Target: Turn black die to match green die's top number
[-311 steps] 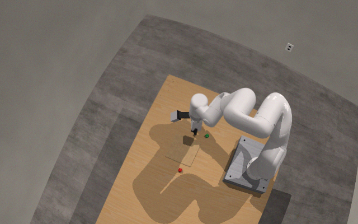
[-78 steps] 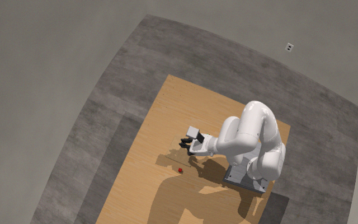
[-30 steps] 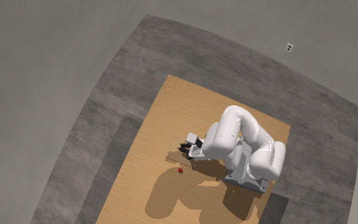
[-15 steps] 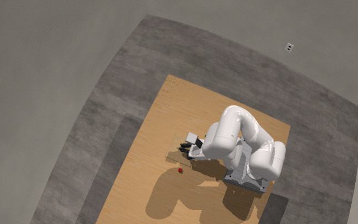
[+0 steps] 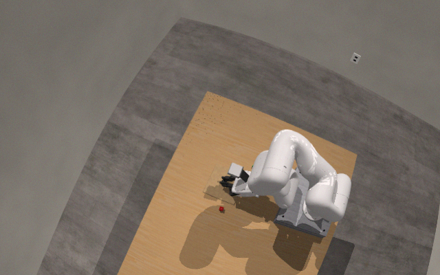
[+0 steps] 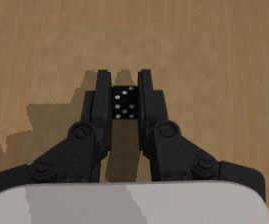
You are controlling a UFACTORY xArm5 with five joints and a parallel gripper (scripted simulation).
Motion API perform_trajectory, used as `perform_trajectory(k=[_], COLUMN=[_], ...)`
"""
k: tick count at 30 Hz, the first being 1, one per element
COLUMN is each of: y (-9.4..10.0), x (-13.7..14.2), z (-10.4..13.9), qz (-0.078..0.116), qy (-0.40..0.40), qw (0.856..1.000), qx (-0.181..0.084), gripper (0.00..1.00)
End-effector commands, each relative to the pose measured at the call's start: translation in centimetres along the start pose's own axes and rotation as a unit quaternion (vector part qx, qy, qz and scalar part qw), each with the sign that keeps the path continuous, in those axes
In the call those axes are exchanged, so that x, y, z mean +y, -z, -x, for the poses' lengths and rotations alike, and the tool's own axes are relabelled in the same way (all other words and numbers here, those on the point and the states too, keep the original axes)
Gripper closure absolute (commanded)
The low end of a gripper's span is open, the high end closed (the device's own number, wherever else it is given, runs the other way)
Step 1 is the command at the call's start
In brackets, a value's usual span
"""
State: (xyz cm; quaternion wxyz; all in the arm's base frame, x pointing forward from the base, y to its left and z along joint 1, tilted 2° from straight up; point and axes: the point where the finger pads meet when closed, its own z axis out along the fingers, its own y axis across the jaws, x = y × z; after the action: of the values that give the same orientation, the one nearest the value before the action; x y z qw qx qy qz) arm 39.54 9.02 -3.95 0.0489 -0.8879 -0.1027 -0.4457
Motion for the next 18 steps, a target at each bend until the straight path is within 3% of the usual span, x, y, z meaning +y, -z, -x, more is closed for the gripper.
perform_trajectory(k=[1, 18], y=[-0.11, -0.35], x=[0.05, 0.16], z=[0.11, 0.47], qz=[0.001, 0.002], qy=[0.002, 0.005], qw=[1.0, 1.0], qx=[0.0, -0.002], gripper=[0.89, 0.89])
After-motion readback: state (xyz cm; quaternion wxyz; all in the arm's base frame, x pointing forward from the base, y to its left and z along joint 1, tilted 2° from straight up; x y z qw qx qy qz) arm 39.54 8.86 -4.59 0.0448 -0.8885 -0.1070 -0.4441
